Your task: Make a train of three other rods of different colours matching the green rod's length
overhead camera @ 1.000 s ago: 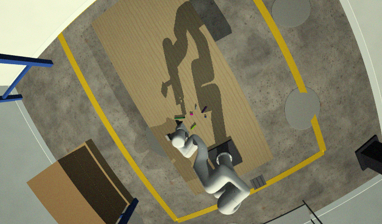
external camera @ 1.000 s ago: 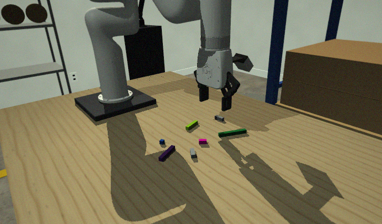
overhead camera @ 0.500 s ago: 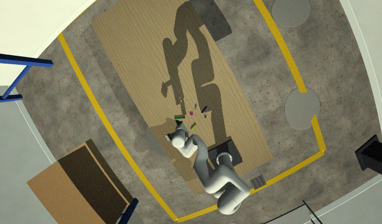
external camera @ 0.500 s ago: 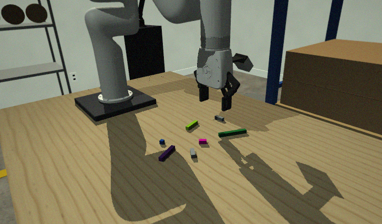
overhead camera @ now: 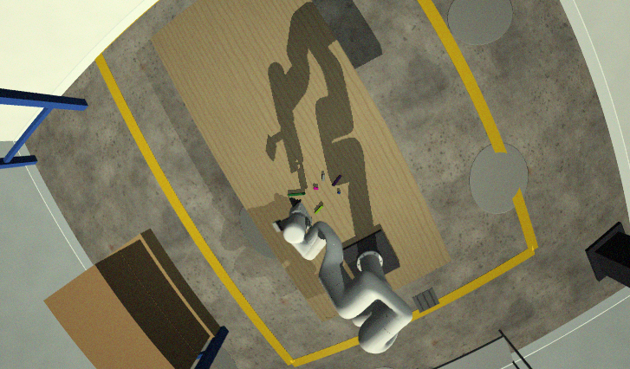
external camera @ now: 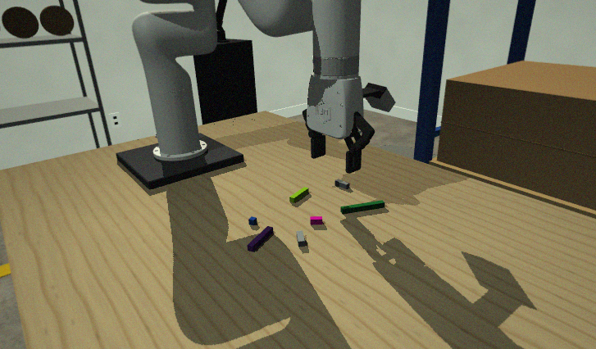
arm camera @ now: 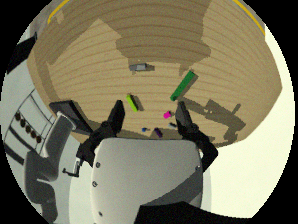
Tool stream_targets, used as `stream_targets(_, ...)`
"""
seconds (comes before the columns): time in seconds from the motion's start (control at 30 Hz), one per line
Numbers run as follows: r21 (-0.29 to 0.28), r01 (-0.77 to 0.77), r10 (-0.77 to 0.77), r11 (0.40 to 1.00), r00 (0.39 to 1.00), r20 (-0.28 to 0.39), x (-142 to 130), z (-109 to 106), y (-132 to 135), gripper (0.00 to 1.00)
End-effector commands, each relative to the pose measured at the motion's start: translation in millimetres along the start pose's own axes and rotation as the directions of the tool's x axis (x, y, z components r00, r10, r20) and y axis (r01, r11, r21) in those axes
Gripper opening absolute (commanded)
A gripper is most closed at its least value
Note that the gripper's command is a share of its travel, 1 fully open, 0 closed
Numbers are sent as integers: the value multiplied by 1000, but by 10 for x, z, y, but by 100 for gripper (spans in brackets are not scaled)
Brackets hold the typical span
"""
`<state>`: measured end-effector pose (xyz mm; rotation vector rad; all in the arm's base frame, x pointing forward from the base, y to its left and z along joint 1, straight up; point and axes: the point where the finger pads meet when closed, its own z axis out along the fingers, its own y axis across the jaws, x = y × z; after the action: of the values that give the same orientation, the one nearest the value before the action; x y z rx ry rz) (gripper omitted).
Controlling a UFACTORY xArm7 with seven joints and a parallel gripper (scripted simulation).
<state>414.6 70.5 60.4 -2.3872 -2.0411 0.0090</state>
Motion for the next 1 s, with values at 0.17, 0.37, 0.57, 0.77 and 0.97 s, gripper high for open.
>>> stream_targets(0.17, -4, 0, 0, 1000, 1000, -1, 4, -13, 14, 100)
stream_targets(0.37, -4, -1, 1, 1000, 1000, -1, 4, -13, 14, 100)
stream_targets(0.57, -4, -64, 64, 998, 998, -2, 15, -14, 26, 100)
stream_targets(0.77, -2, -273, 273, 962, 962, -4, 53, -15, 63, 100)
stream_targets(0.97, 0, -416, 416, 910, 910, -5, 79, -16, 90, 100)
